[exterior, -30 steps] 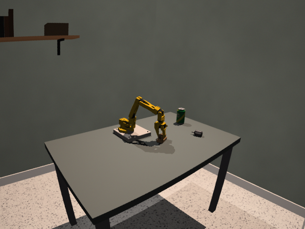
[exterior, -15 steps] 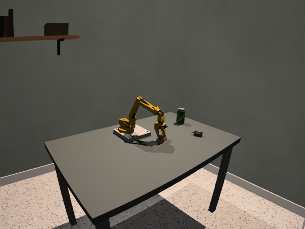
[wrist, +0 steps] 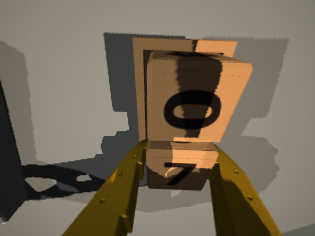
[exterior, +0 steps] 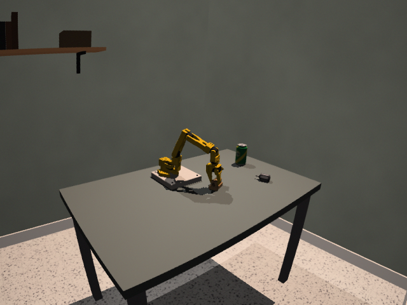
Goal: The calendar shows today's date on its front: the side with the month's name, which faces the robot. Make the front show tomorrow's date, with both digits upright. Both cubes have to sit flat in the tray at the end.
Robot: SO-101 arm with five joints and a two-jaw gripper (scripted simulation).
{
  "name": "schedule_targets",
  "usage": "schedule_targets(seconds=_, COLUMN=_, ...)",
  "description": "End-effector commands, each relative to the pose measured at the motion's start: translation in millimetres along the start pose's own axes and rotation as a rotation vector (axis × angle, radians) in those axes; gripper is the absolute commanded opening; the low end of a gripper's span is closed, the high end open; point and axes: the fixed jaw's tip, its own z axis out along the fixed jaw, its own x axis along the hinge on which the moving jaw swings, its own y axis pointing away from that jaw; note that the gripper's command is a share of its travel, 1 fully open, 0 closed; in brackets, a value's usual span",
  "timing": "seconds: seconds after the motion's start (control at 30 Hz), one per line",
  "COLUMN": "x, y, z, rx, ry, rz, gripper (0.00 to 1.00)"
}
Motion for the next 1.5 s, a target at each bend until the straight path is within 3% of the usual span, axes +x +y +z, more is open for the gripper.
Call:
schedule_targets(seconds=0.0, x=-0.9, y=3.9, z=4.6, rx=-0.02, ry=0.0, rz=-0.004, gripper=0.16)
schedule_targets(seconds=0.4, x=-0.9, y=3.9, z=4.6, rx=-0.02, ry=0.0, rz=-0.004, gripper=0.19)
schedule_targets(seconds=1.03, x=-0.9, y=3.9, z=4.6, rx=-0.02, ry=0.0, rz=-0.004, gripper=0.35)
schedule_targets(seconds=1.47, x=-0.9, y=3.5, z=2.6, rx=-0.02, ry=0.0, rz=-0.004, gripper=0.36)
